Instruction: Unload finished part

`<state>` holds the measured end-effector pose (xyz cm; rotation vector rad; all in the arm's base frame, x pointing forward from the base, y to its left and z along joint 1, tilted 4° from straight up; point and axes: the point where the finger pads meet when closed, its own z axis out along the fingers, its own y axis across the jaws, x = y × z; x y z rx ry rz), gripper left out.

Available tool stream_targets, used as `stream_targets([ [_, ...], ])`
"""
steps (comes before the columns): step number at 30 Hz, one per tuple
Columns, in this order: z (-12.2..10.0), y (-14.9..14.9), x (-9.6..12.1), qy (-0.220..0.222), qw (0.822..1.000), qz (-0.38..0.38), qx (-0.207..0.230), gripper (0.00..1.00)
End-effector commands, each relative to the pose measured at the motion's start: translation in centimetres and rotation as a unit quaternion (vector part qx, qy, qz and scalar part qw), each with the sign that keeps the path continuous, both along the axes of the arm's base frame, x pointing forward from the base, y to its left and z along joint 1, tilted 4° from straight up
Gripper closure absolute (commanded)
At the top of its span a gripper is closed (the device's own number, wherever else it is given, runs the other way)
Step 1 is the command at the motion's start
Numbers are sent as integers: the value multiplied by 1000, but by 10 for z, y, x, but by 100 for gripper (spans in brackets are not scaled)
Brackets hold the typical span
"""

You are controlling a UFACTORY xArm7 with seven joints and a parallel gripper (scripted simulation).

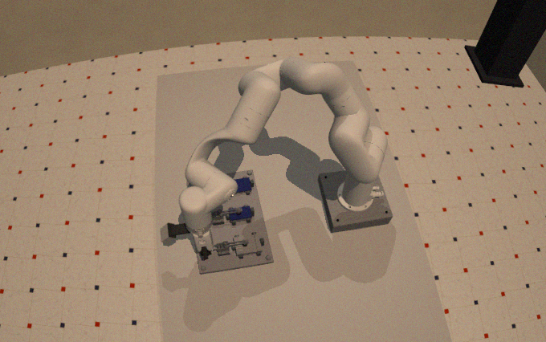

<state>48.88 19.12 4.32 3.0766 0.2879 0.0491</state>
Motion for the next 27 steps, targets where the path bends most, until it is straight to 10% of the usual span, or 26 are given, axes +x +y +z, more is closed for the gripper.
stream_targets([
  [1, 2, 1, 1, -2, 1000, 0, 1, 53],
  [27, -25, 1, 4, -2, 1000, 0, 1, 53],
])
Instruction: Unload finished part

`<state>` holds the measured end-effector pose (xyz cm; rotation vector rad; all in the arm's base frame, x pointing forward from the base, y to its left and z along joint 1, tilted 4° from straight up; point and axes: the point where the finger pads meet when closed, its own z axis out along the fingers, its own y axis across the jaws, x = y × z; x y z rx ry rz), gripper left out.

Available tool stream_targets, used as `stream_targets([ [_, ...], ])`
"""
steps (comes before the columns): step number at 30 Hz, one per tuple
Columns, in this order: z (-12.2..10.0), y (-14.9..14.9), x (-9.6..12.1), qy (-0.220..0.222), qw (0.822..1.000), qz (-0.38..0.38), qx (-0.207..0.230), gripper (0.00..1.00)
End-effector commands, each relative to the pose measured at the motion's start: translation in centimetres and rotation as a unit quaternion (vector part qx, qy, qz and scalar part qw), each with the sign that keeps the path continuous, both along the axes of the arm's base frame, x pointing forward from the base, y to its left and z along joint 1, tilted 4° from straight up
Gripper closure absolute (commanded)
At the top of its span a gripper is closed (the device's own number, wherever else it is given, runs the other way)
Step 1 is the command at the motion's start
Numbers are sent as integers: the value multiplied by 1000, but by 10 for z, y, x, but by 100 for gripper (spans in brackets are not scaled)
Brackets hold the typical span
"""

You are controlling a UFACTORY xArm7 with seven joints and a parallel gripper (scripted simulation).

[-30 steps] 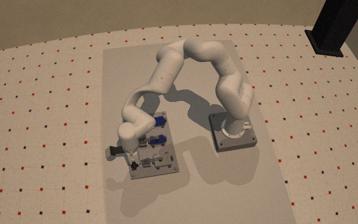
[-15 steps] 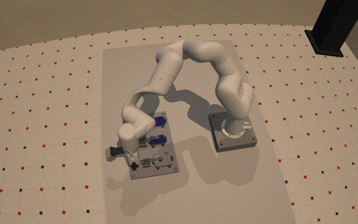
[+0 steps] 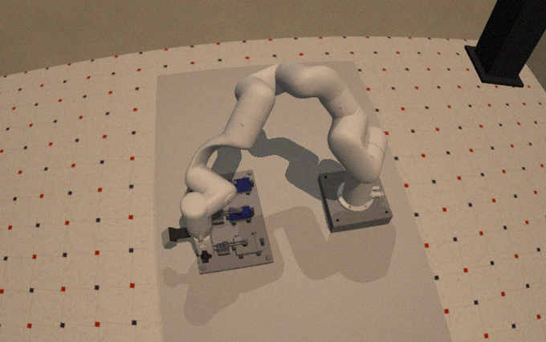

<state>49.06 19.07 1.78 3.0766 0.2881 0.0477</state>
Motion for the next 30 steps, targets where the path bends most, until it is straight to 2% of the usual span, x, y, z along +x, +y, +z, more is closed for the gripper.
stream_targets([
  [1, 0, 1, 2, -2, 1000, 0, 1, 53],
  [10, 0, 1, 2, -2, 1000, 0, 1, 53],
  [11, 0, 1, 2, -2, 1000, 0, 1, 100],
  [30, 0, 1, 2, -2, 1000, 0, 1, 100],
])
